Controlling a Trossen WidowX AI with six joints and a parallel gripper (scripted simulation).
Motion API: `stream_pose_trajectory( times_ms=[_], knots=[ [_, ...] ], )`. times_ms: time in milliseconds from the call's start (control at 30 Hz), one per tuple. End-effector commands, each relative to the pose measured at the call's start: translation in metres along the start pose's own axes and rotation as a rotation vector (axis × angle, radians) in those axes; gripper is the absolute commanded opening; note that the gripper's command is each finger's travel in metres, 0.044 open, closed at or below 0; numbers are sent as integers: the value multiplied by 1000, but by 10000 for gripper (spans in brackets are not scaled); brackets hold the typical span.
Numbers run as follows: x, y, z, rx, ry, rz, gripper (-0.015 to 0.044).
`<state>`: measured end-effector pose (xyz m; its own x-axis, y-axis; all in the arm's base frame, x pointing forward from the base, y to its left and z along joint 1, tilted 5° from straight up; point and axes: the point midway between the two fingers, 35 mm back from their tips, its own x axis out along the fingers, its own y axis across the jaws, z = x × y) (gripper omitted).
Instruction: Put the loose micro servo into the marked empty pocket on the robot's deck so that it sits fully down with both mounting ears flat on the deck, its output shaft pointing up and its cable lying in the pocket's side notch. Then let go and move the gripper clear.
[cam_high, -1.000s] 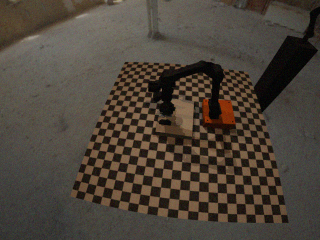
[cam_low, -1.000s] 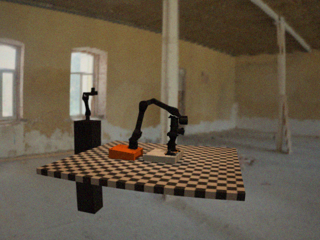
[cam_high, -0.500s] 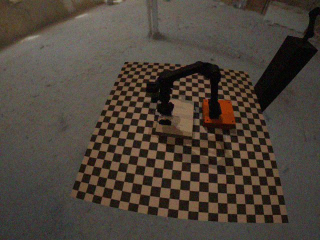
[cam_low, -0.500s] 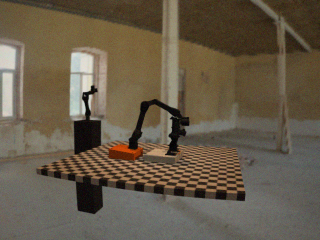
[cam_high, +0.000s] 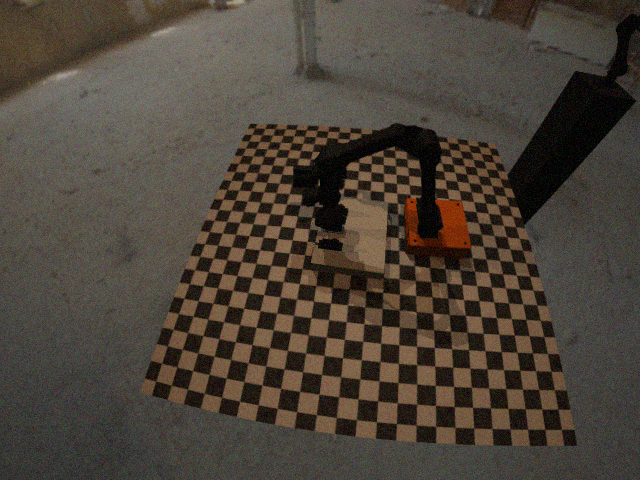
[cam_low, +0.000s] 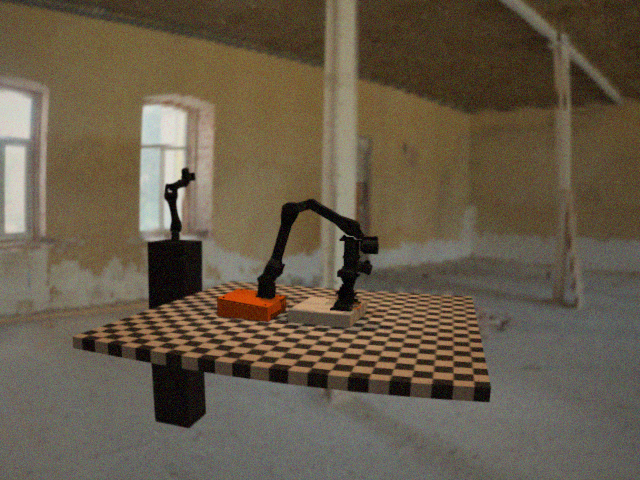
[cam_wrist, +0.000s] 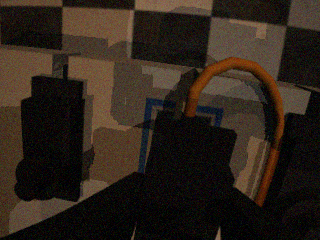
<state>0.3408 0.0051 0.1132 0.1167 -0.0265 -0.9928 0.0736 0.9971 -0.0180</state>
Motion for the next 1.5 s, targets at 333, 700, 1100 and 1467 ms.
stream_pose_trajectory(
  times_ms=[333, 700, 1100, 1467],
  knots=[
    [0, 1, 0, -40, -2, 6, 0],
    [1, 2, 1, -40, -2, 6, 0],
    [13, 2, 1, -40, -2, 6, 0],
    [23, 2, 1, -40, -2, 6, 0]
  ],
)
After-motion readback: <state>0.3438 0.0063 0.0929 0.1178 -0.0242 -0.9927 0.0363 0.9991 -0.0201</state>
